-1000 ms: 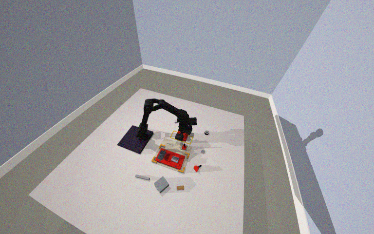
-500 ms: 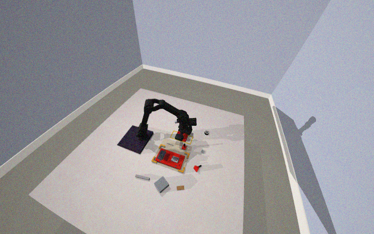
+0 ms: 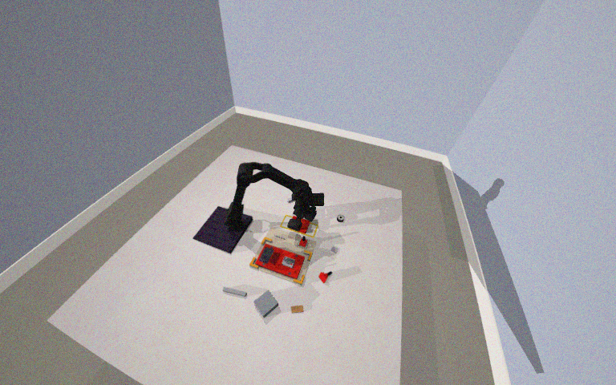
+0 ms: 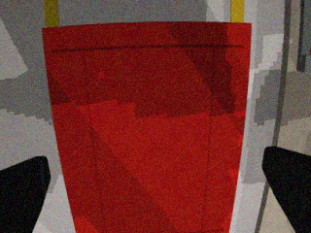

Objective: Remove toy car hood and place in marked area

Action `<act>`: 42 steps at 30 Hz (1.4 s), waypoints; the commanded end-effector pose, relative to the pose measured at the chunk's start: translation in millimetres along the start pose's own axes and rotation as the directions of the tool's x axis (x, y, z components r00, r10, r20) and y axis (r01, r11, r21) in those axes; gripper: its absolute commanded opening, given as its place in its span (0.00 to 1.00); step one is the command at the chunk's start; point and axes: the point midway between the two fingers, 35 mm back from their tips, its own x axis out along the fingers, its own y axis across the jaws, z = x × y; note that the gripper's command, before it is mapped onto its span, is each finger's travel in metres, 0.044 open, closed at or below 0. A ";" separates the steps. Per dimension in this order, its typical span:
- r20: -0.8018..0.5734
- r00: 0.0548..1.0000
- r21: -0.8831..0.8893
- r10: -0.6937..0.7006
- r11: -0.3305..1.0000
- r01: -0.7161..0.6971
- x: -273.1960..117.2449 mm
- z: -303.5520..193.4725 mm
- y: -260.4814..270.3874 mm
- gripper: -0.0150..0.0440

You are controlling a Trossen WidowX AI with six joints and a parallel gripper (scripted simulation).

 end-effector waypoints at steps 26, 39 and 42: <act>0.022 1.000 0.001 0.010 1.000 -0.010 -61.8 2.6 1.1 1.00; 0.022 1.000 0.001 0.010 1.000 -0.010 -61.8 2.6 1.1 1.00; 0.022 1.000 0.001 0.010 1.000 -0.010 -61.8 2.6 1.1 1.00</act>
